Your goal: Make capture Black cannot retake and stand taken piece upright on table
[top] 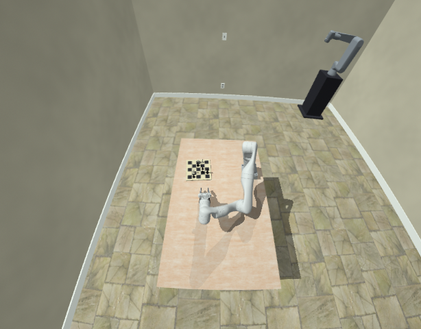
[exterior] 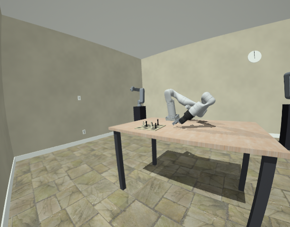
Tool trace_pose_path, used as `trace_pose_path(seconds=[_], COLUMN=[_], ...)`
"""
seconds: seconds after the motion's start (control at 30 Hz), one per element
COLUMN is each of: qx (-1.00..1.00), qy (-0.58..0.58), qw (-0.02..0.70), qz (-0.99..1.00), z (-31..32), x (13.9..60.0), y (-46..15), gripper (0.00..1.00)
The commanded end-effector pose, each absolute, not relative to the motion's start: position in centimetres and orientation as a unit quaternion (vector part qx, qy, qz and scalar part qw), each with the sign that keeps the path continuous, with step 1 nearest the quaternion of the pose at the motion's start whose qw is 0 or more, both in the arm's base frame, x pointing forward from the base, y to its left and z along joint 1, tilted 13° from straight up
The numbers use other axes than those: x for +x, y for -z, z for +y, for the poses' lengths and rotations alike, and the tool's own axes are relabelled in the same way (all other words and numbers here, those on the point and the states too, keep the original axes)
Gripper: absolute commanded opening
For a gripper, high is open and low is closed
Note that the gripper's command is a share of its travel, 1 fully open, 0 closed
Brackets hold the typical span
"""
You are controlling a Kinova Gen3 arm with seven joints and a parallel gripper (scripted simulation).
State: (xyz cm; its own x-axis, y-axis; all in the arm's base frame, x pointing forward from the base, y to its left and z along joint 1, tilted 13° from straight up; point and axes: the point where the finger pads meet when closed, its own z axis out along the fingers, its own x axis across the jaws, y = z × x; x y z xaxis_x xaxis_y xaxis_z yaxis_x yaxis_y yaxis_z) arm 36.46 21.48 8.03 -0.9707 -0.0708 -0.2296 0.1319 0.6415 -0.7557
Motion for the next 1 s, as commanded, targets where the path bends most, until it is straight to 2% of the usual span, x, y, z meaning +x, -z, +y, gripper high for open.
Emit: trace_pose_path(seconds=[0.0, 0.67, 0.97], qx=[0.017, 0.017, 0.017], qy=[0.422, 0.422, 0.422], qw=[0.12, 0.12, 0.12], qz=[0.898, 0.898, 0.898], z=[21.5, 21.5, 21.5], x=[36.5, 36.4, 35.3], y=[-8.1, -8.4, -13.1], gripper=[1.0, 1.0, 1.0])
